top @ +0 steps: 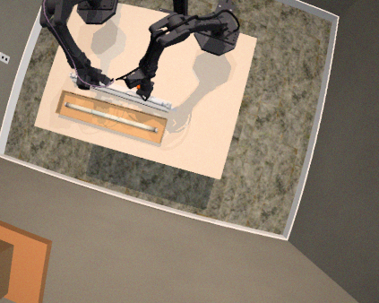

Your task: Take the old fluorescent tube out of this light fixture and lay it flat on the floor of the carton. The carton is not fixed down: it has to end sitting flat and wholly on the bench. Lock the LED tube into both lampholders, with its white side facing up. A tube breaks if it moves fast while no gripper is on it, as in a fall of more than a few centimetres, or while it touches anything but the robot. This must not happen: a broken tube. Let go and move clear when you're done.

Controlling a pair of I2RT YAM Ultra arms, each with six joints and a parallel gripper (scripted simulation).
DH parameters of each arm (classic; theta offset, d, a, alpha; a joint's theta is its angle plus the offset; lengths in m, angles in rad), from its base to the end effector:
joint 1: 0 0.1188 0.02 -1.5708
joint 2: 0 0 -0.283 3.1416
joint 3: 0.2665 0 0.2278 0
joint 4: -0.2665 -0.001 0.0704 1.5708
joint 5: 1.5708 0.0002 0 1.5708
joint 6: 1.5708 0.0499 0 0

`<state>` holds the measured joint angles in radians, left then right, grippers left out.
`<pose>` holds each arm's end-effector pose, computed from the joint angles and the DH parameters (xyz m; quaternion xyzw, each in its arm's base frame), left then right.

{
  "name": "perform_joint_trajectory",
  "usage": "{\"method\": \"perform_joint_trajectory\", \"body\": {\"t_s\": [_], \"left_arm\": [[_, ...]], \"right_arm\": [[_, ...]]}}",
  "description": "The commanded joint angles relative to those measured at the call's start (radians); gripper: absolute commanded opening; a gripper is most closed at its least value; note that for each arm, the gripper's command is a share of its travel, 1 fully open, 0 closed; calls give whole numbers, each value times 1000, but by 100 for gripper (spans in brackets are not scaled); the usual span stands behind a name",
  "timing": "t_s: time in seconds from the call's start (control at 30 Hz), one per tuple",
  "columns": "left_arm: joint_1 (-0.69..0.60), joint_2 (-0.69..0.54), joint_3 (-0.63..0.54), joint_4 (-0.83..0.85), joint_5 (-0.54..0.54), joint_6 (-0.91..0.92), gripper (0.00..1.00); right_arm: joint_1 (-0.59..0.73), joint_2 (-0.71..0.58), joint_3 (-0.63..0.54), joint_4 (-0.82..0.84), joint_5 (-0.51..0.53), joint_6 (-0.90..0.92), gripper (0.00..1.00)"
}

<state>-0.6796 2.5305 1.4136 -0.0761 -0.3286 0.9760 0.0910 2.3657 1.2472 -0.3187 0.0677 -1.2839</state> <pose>0.3571 -0.2665 0.0006 0.6928 0.6781 0.1862 0.1595 0.3864 0.0329 0.0264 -0.6310 0.7721 -0.0654 0.0362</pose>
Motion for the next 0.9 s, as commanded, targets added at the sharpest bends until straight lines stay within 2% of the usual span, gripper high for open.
{"method": "perform_joint_trajectory", "body": {"t_s": [0.0,0.1,0.2,0.23,0.6,0.77,0.87], "left_arm": [[21,6,57,-96,46,-13,11],[28,13,91,-146,66,-14,11],[29,16,97,-112,46,-13,11],[32,10,114,-164,72,-13,11],[54,48,227,-327,137,-9,11],[58,51,254,-320,127,-9,11],[66,71,293,-403,168,6,11]], "right_arm": [[-18,13,64,-92,-27,-10,11],[-23,29,106,-143,-35,-13,11],[-23,25,110,-102,-24,-6,11],[-24,39,131,-162,-37,-15,11],[-39,100,268,-336,-63,-24,11],[-41,102,297,-322,-47,-15,11],[-44,137,344,-415,-77,-29,11]]}}
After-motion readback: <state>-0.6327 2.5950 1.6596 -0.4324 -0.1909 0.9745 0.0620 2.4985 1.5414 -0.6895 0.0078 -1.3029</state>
